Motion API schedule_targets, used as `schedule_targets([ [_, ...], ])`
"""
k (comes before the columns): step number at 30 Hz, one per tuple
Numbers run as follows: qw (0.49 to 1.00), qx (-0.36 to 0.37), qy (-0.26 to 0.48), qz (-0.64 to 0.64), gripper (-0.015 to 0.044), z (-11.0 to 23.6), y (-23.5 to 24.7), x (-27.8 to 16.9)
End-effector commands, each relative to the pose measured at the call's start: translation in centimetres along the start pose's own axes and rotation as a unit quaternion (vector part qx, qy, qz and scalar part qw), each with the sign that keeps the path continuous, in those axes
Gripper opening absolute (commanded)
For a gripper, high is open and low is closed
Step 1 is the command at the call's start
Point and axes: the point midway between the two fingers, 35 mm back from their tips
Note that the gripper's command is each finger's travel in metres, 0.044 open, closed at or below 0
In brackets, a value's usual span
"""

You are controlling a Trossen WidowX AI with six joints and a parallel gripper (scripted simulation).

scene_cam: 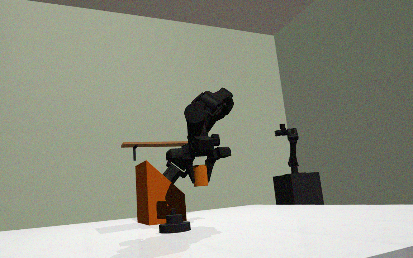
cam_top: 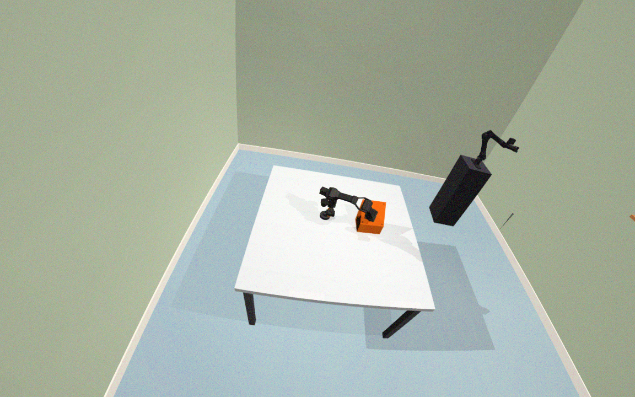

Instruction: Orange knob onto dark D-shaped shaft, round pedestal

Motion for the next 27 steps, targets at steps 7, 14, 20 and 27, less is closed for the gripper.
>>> schedule_targets([
  [7,1.000,-0.002,-0.005,0.003,0.0000,-0.6,-2.8,1.6],
  [14,1.000,-0.002,-0.005,0.003,0.0000,-1.4,-4.8,2.4],
  [20,1.000,-0.001,-0.005,0.004,0.0000,-2.0,-6.6,2.9],
  [27,1.000,0.000,-0.005,0.004,0.0000,-2.8,-8.4,3.4],
])
Point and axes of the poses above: the point midway between the two fingers, 35 mm back from their tips, its own z axis back along the fingers, its own y axis across the jaws, x = y × z, and after that the axes turned 9 degrees about -z, right-handed
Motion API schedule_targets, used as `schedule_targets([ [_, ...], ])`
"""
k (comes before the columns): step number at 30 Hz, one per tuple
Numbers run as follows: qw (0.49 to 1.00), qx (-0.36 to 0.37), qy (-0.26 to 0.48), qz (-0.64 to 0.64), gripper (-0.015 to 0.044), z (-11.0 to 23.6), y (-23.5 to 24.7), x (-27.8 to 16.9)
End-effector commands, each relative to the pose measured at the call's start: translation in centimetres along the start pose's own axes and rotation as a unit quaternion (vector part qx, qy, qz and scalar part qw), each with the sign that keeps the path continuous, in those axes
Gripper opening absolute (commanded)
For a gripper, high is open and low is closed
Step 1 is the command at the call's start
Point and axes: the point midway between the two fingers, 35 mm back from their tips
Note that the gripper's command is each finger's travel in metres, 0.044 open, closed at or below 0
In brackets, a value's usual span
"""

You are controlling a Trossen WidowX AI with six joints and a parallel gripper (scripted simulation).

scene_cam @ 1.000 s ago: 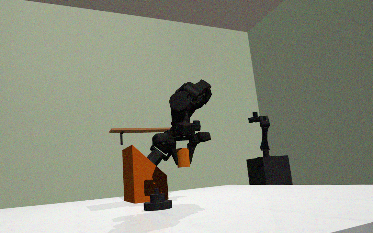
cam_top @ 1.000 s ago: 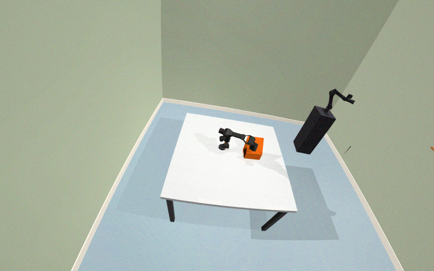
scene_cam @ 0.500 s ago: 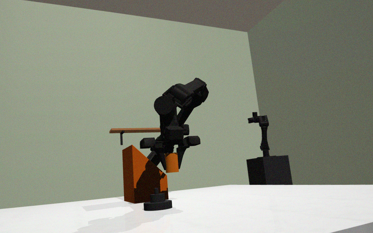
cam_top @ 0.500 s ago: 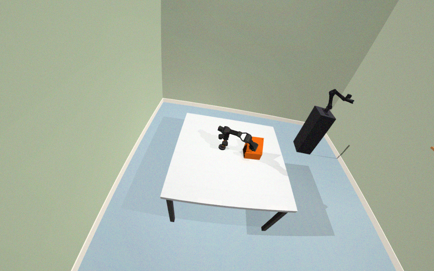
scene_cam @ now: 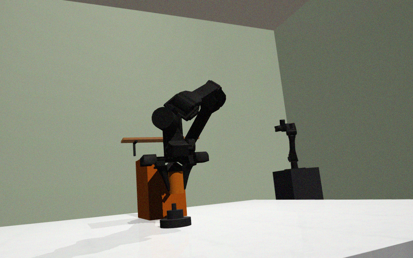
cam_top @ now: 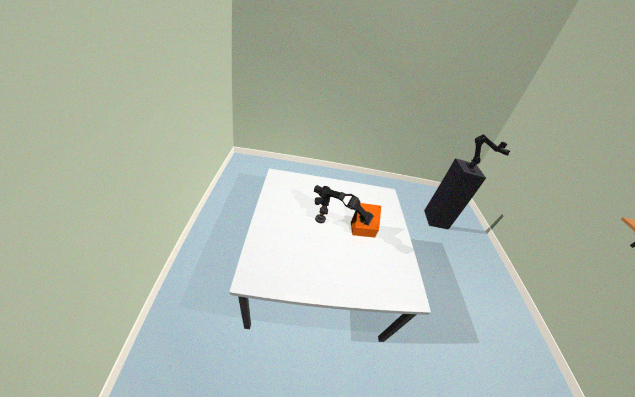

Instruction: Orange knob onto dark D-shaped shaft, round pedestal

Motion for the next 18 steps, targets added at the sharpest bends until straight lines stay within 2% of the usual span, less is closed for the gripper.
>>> schedule_targets([
  [1,1.000,-0.002,-0.005,0.003,0.0000,0.0,-0.9,0.5],
  [12,1.000,-0.001,-0.005,0.003,0.0000,-2.6,-0.9,0.5],
  [18,1.000,-0.001,-0.005,0.006,0.0000,-2.2,-0.9,0.5],
])
Point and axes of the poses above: the point midway between the two fingers, 35 mm back from their tips, its own z axis back along the fingers, its own y axis across the jaws, x = y × z, and after that the axes turned 9 degrees about -z, right-handed
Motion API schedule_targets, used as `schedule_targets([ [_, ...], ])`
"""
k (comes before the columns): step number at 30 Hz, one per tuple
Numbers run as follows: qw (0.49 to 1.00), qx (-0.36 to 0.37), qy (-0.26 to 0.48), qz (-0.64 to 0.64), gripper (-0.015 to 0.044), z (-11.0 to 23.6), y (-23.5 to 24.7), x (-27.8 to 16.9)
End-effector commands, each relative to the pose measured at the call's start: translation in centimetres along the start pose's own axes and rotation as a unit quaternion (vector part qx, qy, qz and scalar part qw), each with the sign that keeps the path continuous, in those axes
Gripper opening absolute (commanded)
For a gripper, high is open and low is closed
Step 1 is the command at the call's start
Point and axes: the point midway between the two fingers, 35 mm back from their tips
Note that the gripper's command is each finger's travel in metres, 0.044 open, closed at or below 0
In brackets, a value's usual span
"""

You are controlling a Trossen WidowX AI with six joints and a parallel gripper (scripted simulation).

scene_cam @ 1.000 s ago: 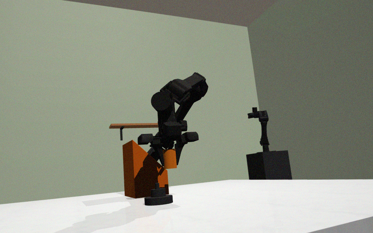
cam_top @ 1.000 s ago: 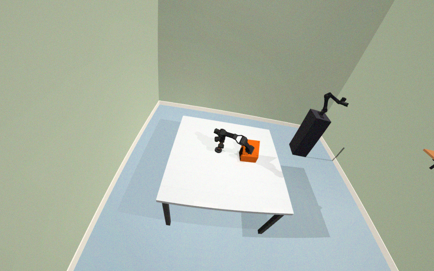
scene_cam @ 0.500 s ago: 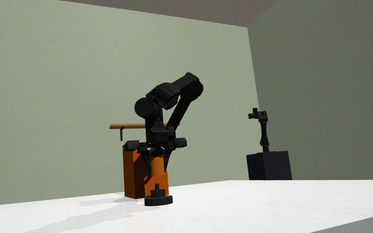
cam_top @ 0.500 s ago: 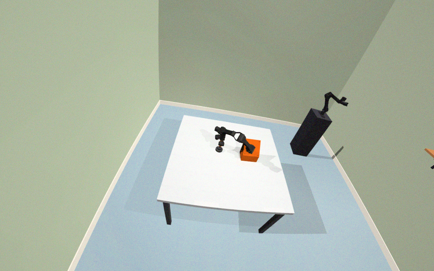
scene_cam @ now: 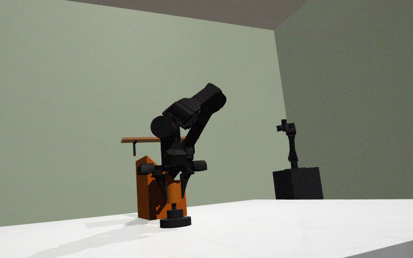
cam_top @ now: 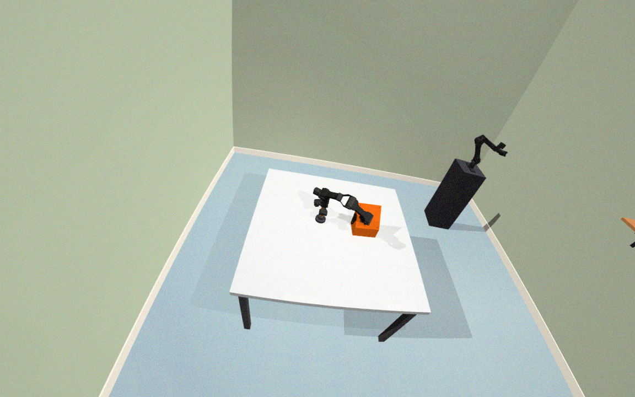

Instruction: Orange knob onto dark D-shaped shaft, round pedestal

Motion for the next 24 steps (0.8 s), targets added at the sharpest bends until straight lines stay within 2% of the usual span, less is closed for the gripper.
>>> schedule_targets([
  [1,1.000,0.002,-0.004,0.001,0.0000,0.26,-0.08,0.21],
  [24,1.000,0.002,-0.004,0.001,0.0000,0.28,0.07,0.15],
])
Point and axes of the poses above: the point midway between the two fingers, 35 mm back from their tips, its own z axis back along the fingers, its own y axis across the jaws, x = y × z, and after that the axes turned 9 degrees about -z, right-handed
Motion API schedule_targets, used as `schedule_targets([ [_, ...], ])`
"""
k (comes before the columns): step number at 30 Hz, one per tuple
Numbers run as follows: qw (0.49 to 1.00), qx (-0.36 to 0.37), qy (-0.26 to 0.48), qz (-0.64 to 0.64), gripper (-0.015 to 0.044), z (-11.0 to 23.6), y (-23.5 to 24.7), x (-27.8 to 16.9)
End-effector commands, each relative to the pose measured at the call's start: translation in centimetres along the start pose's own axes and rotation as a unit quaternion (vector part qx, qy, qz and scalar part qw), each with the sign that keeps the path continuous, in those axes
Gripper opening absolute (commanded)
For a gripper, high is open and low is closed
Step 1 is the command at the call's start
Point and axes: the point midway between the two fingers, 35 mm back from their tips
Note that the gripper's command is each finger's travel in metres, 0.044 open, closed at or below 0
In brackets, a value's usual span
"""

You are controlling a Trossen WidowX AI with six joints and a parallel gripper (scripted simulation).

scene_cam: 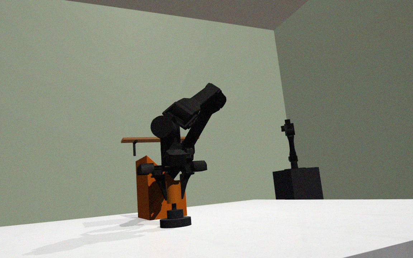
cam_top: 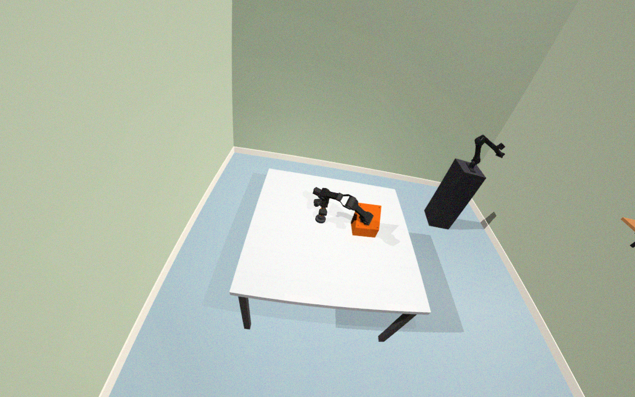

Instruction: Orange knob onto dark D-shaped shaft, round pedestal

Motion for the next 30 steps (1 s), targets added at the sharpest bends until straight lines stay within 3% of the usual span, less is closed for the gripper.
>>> schedule_targets([
  [1,1.000,0.002,-0.002,0.000,0.0000,0.37,0.13,-0.07],
  [10,0.995,0.002,-0.002,0.104,0.0000,0.41,0.04,-0.10],
  [30,0.995,0.002,-0.002,0.104,0.0000,-0.12,0.07,-0.14],
])
Point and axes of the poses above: the point midway between the two fingers, 35 mm back from their tips, its own z axis back along the fingers, its own y axis across the jaws, x = y × z, and after that the axes turned 9 degrees about -z, right-handed
